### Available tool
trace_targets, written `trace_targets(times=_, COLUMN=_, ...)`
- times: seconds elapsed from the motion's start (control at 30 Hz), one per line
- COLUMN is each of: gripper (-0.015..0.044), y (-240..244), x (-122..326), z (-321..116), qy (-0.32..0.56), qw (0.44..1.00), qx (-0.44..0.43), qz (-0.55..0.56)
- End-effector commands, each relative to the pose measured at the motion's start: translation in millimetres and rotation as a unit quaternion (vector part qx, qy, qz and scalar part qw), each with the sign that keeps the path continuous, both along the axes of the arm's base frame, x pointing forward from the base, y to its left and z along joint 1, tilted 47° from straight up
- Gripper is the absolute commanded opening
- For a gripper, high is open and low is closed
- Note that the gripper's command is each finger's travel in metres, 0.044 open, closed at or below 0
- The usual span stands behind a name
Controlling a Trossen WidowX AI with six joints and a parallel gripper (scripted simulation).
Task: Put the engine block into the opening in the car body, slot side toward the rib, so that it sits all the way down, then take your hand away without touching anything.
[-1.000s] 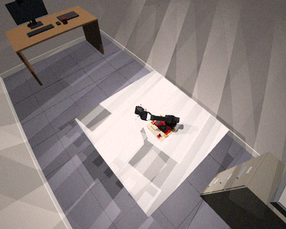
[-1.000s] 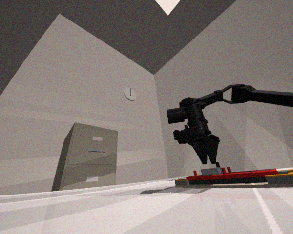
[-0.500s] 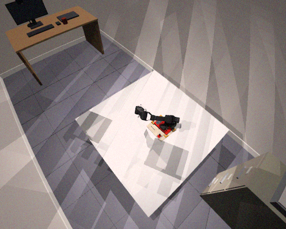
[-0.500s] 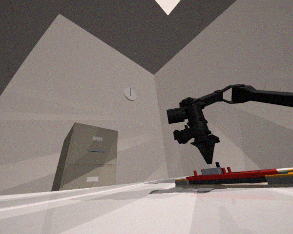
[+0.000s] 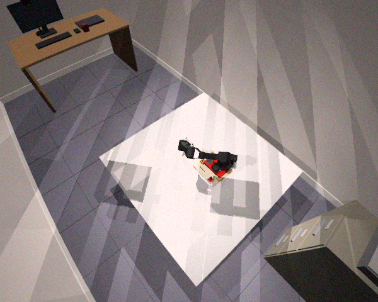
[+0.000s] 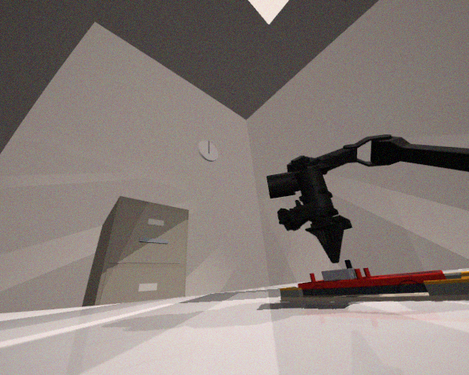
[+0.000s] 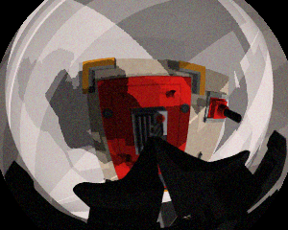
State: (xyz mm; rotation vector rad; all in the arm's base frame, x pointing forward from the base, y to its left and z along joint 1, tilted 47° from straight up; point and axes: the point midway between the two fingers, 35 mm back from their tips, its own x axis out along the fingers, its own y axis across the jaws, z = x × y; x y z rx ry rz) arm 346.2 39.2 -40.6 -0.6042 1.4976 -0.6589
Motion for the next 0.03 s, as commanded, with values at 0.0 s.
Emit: trace_targets(times=0.0, gripper=0.0053, y=0.2, x=-0.2, z=0.4, qy=-0.001, qw=1.0, qx=0.002, qz=-0.003)
